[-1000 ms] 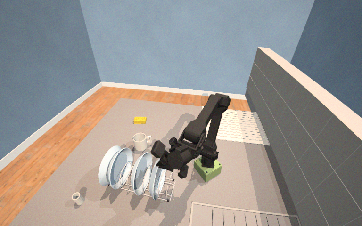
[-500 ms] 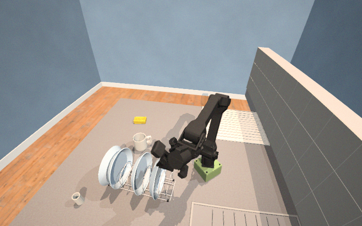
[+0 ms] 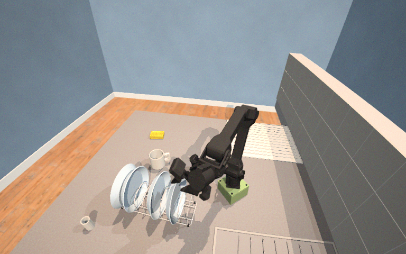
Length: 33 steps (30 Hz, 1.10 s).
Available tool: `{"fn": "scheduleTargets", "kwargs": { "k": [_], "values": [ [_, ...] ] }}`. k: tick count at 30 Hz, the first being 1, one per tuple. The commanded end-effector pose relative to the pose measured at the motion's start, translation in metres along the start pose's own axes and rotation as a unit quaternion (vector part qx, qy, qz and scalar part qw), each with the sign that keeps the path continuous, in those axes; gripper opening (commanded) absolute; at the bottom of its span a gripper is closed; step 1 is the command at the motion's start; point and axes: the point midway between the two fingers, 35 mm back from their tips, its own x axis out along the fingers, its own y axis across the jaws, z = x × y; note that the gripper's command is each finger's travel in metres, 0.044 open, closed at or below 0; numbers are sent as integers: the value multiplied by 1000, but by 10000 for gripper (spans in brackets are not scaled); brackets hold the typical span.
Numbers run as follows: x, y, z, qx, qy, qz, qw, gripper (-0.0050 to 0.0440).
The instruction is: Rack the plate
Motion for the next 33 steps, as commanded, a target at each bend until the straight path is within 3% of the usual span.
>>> {"fn": "scheduleTargets", "kwargs": {
  "k": [1,33],
  "values": [
    [0,0,0,0,0,-1,1000,279],
    [-16,18,-1,0,0,0,1000,279]
  ]
}}
